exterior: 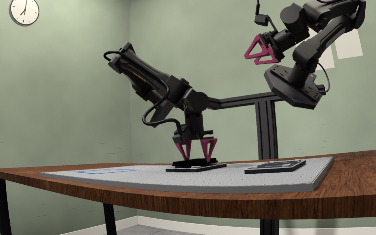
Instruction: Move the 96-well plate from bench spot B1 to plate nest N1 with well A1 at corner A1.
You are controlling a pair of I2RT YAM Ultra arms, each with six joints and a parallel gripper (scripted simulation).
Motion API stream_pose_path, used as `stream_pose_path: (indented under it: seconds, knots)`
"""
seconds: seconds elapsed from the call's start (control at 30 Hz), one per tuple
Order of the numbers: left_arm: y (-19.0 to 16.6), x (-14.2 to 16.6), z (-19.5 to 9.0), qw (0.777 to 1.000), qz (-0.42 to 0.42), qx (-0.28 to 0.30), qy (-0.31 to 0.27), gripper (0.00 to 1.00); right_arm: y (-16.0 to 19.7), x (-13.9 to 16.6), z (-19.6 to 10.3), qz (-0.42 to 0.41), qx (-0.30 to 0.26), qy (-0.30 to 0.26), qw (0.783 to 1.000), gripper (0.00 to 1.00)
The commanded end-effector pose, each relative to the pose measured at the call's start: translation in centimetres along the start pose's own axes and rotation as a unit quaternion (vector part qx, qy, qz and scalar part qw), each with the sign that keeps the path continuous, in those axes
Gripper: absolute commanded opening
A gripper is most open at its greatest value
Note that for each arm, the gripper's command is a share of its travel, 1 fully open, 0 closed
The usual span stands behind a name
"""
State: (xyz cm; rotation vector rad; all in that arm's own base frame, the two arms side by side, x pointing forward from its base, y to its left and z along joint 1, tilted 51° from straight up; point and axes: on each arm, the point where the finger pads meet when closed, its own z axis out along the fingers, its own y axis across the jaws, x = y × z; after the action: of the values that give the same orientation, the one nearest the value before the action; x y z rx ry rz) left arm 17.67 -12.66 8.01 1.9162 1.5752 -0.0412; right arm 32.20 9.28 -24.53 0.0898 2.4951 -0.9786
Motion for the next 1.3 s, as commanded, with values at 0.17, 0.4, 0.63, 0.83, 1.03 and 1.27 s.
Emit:
stream_pose_path:
  seconds: [0.17, 0.4, 0.63, 0.83, 1.03, 1.27]
  knots:
    - [-0.9, -0.2, 0.0, 1.000, 0.002, 0.009, -0.009, 1.00, 1.5, -0.9, -2.5, 0.003, -0.022, -0.011, 1.000, 0.79]
    - [-0.9, -0.2, 0.0, 1.000, 0.002, 0.009, -0.009, 1.00, 1.7, -1.2, -2.6, 0.004, -0.024, -0.018, 1.000, 0.79]
    - [-0.9, -0.2, 0.0, 1.000, 0.002, 0.009, -0.009, 1.00, 1.2, -0.5, -2.1, -0.002, -0.017, -0.012, 1.000, 0.79]
    - [-0.9, -0.2, 0.0, 1.000, 0.002, 0.009, -0.009, 1.00, 0.6, 0.1, -1.1, -0.006, -0.008, -0.013, 1.000, 0.79]
    - [-0.9, -0.2, 0.0, 1.000, 0.002, 0.009, -0.009, 1.00, 0.6, 0.4, -0.3, -0.011, -0.008, -0.021, 1.000, 0.79]
    - [-0.9, -0.2, 0.0, 1.000, 0.002, 0.009, -0.009, 1.00, 0.7, 0.0, 1.5, -0.008, -0.008, -0.027, 1.000, 0.79]
